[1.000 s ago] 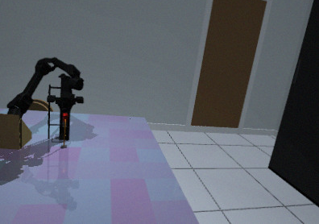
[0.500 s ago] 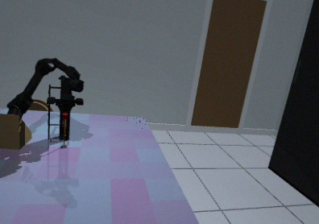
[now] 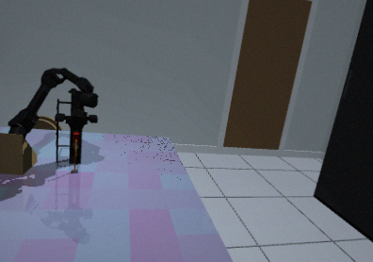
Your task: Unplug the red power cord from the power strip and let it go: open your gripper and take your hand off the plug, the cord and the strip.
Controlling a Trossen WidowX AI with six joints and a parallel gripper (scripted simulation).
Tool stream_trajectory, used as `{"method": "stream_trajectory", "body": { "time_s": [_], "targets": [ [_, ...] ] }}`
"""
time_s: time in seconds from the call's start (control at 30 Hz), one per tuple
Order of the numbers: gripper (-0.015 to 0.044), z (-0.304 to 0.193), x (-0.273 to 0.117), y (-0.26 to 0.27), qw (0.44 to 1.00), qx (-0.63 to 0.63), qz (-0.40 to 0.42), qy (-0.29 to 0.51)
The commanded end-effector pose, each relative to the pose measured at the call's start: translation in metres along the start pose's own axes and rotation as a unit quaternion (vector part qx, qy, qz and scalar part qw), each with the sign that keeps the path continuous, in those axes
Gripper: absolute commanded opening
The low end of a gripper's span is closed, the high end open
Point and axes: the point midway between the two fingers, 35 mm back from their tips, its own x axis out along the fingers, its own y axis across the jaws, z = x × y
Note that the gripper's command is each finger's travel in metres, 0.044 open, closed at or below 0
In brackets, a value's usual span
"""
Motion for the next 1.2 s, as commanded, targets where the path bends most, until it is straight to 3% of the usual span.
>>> {"method": "stream_trajectory", "body": {
  "time_s": [0.0,1.03,1.17],
  "targets": [
    [0.0000,0.005,-0.001,0.000,1.000,0.000,-0.001,-0.001],
    [0.0000,0.054,-0.005,0.000,1.000,0.002,0.000,-0.001],
    [0.0105,0.047,-0.002,-0.001,1.000,0.003,0.001,0.001]
  ]
}}
